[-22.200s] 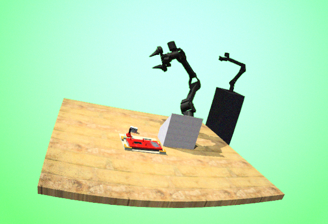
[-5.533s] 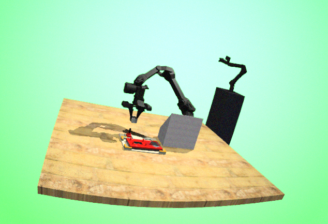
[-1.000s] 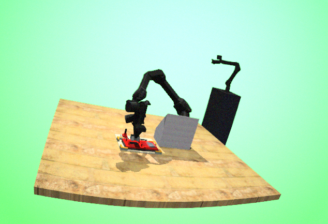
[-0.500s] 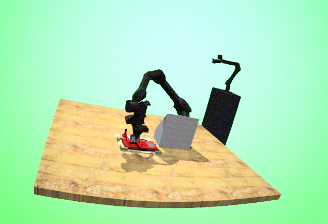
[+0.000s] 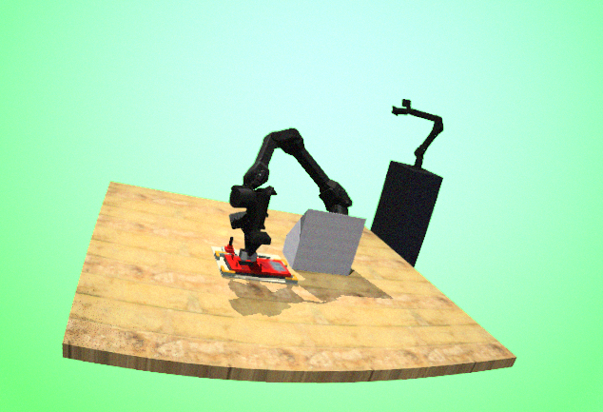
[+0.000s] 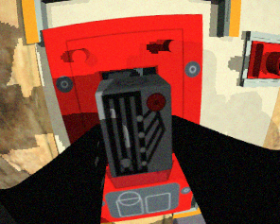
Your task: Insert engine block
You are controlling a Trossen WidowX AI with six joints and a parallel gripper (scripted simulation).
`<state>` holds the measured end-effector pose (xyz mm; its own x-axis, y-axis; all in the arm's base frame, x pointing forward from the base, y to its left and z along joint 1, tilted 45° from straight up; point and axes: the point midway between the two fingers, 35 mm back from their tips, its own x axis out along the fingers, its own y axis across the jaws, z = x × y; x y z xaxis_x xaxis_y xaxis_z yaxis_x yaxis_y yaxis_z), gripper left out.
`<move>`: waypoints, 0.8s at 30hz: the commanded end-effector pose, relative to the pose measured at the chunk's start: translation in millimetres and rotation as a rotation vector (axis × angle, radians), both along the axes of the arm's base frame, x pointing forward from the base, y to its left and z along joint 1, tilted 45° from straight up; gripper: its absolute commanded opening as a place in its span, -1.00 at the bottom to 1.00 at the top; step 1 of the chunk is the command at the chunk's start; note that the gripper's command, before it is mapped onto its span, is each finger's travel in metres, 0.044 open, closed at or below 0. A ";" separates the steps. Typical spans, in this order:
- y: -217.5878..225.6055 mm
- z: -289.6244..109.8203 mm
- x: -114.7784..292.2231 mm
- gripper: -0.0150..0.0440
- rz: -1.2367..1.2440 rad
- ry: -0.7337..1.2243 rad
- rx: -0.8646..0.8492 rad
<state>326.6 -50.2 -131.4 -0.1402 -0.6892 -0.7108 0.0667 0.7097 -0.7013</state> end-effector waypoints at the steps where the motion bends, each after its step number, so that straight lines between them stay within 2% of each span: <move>1: -1.1 -1.2 -0.5 0.04 0.020 0.020 0.003; 24: -5.9 -6.1 -1.5 0.04 0.004 0.004 0.000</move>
<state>325.2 -54.8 -136.9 -0.1415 -0.6870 -0.7128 0.0630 0.7123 -0.6990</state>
